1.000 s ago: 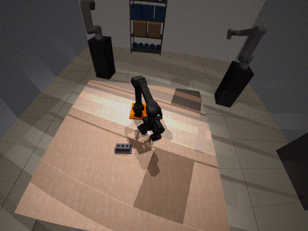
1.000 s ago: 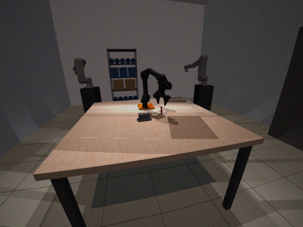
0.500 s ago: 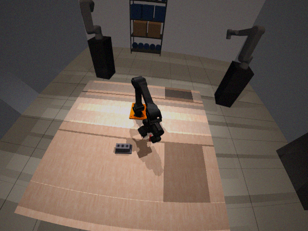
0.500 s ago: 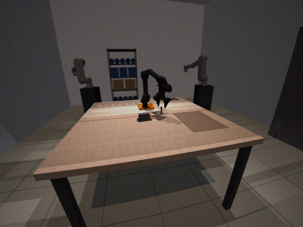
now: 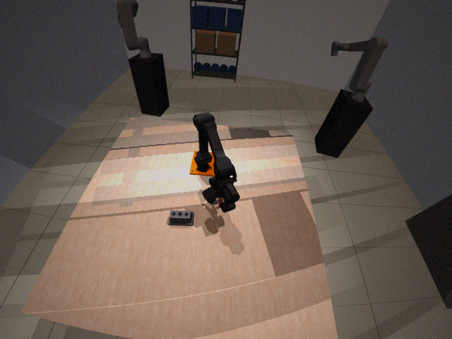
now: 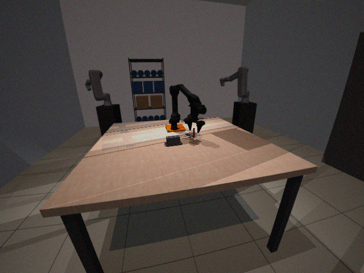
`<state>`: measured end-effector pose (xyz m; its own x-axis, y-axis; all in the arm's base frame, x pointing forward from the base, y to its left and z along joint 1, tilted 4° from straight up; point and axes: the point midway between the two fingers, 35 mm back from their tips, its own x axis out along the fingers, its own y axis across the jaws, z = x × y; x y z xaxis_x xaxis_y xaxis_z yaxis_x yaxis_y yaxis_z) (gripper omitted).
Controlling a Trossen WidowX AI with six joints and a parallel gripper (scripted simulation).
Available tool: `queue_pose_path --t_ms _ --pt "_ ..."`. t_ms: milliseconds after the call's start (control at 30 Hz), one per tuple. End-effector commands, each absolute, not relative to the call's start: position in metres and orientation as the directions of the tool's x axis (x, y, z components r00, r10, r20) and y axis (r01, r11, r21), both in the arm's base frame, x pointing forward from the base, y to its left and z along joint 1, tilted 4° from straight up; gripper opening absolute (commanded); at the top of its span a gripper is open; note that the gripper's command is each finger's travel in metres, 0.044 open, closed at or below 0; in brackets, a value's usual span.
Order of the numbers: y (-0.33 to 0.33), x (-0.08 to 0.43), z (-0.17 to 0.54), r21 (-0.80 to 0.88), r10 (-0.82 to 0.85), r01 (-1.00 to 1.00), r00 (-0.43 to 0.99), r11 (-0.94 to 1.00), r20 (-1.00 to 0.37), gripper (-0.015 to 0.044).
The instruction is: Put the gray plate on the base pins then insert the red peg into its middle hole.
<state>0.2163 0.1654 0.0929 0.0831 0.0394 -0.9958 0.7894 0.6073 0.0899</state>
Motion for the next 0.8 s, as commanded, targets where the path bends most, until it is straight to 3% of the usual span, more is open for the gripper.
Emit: queue_pose_path --t_ms 0,100,600,767 --pt "0.1645 0.2163 0.0852 0.083 0.033 0.788 0.08 0.61 -0.996 0.044" --pt "0.1644 0.2163 0.0829 0.083 0.033 0.788 0.08 0.61 -0.996 0.044" --pt "0.1644 0.2163 0.0829 0.083 0.033 0.788 0.08 0.61 -0.996 0.0046" --pt "0.1644 0.2163 0.0829 0.083 0.033 0.788 0.08 0.61 -0.996 0.0013"
